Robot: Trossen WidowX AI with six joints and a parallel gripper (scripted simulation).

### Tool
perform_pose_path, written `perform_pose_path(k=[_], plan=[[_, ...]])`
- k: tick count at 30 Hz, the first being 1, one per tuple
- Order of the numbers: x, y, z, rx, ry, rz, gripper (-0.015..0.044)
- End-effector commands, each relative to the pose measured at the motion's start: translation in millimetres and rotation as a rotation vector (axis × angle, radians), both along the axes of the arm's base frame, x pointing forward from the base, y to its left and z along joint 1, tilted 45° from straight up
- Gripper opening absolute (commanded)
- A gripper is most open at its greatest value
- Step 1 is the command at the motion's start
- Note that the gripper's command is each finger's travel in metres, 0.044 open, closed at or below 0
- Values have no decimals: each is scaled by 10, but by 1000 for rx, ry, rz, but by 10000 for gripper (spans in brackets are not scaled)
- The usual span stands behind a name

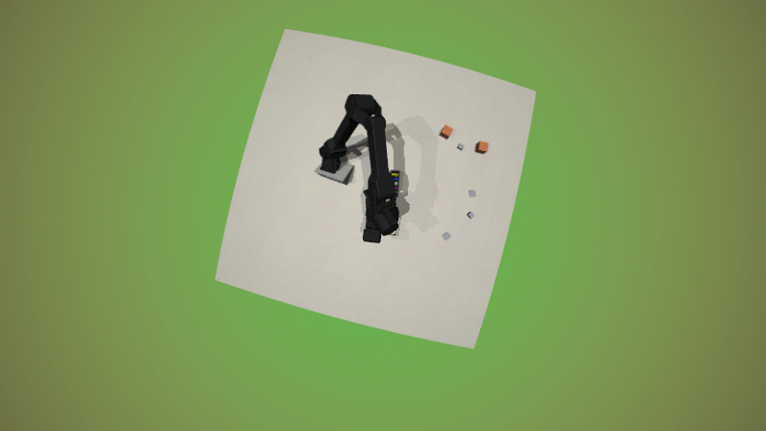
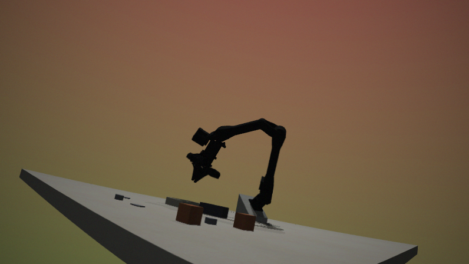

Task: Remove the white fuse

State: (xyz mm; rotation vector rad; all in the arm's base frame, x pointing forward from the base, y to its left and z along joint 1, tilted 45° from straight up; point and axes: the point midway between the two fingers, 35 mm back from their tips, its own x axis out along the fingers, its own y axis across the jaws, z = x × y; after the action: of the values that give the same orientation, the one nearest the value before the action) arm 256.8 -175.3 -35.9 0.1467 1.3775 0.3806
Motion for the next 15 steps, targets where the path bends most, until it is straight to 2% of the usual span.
perform_pose_path(k=[1,8,15], plan=[[137,652,360,165,-5,53,69],[156,1557,904,394,38,128,69],[208,1596,936,402,40,130,69]])
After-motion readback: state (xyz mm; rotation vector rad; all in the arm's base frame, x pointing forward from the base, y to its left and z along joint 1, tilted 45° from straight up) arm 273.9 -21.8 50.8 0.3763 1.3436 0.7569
